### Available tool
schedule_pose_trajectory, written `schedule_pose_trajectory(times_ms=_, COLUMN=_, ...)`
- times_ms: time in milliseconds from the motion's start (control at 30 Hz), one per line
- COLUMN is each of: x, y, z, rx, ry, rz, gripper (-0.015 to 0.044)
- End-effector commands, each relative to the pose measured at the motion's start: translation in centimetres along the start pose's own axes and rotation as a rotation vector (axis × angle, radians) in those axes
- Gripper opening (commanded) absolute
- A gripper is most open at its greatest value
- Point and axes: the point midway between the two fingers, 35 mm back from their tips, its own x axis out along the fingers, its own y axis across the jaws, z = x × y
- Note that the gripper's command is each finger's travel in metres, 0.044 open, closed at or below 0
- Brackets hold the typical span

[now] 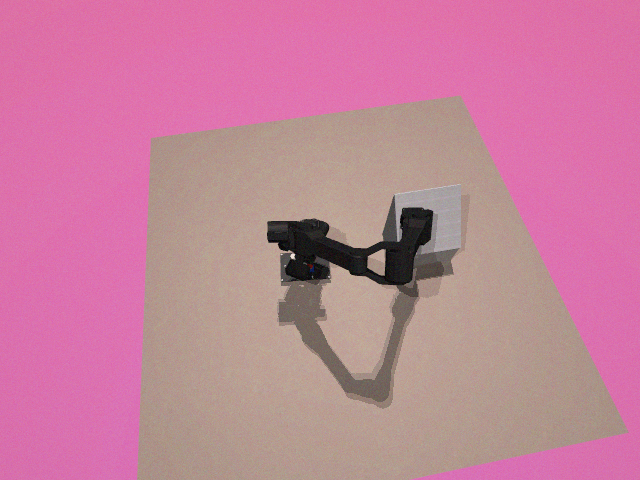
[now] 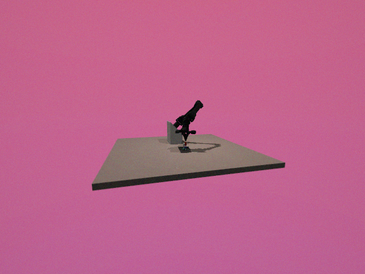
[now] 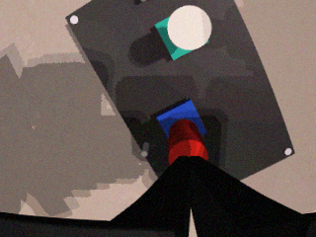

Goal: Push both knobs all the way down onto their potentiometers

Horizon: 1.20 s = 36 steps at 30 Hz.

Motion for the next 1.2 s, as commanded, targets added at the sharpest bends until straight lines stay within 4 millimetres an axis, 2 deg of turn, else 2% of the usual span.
schedule_pose_trajectory(times_ms=0, x=0.80, y=-0.11, z=-0.22, rx=0.008, ry=0.008, rz=0.000, gripper=0.0000)
schedule_pose_trajectory(times_ms=1167, x=1.40, y=-0.10, z=-0.23, rx=0.009, ry=0.008, rz=0.000, gripper=0.0000)
